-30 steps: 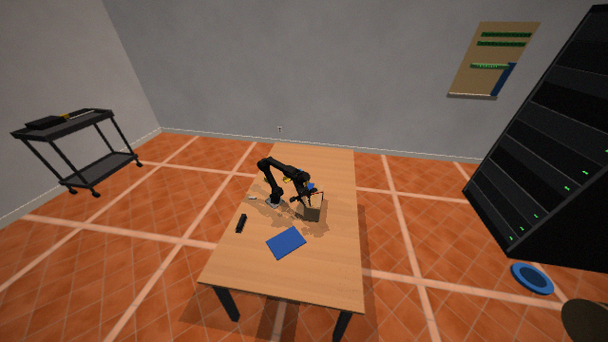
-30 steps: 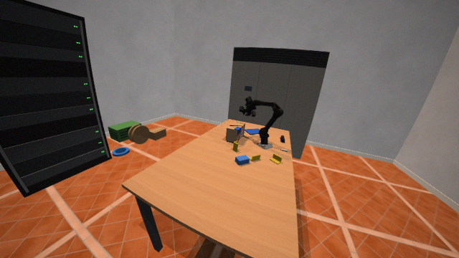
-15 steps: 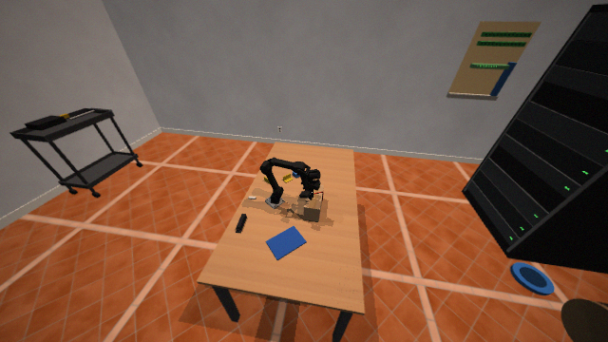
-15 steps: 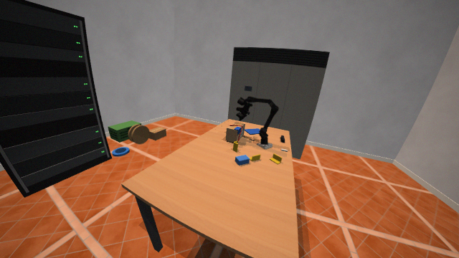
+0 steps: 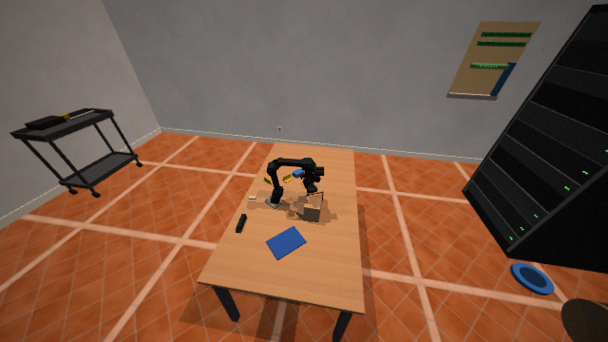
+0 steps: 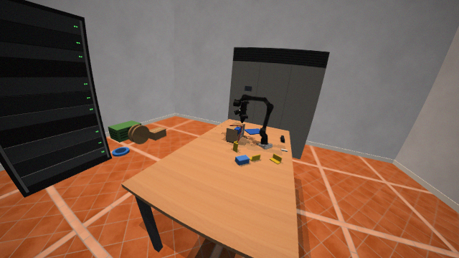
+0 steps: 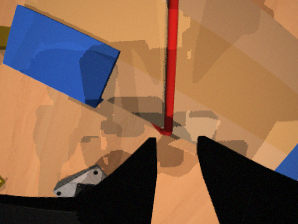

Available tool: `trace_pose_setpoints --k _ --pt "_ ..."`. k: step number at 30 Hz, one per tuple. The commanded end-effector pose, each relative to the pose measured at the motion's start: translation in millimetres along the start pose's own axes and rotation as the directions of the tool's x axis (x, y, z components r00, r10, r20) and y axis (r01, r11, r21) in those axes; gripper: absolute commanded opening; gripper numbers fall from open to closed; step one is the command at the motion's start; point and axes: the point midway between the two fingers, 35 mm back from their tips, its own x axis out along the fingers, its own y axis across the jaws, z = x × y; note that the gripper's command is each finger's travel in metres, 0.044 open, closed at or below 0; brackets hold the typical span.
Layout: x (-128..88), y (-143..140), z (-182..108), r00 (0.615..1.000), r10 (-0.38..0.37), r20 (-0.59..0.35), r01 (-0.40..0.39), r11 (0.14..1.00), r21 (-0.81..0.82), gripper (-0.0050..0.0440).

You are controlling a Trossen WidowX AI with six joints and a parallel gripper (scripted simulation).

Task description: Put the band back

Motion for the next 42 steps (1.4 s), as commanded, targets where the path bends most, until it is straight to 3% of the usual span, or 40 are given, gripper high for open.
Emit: trace_pose_setpoints --k 1,27,35,42 --pt "-0.5 1.4 1.3 1.000 0.009 -0.009 -0.010 1.000 -0.019 0.0117" --pt "37.2 1.8 1.0 1.000 0.009 -0.009 -0.010 1.000 -0.019 0.0117" --pt "38.3 1.8 0.9 1.000 0.009 -0.009 -0.010 1.000 -0.019 0.0117" --pt "37.5 1.4 1.2 1.000 0.007 -0.011 -0.008 1.000 -0.017 0.0070"
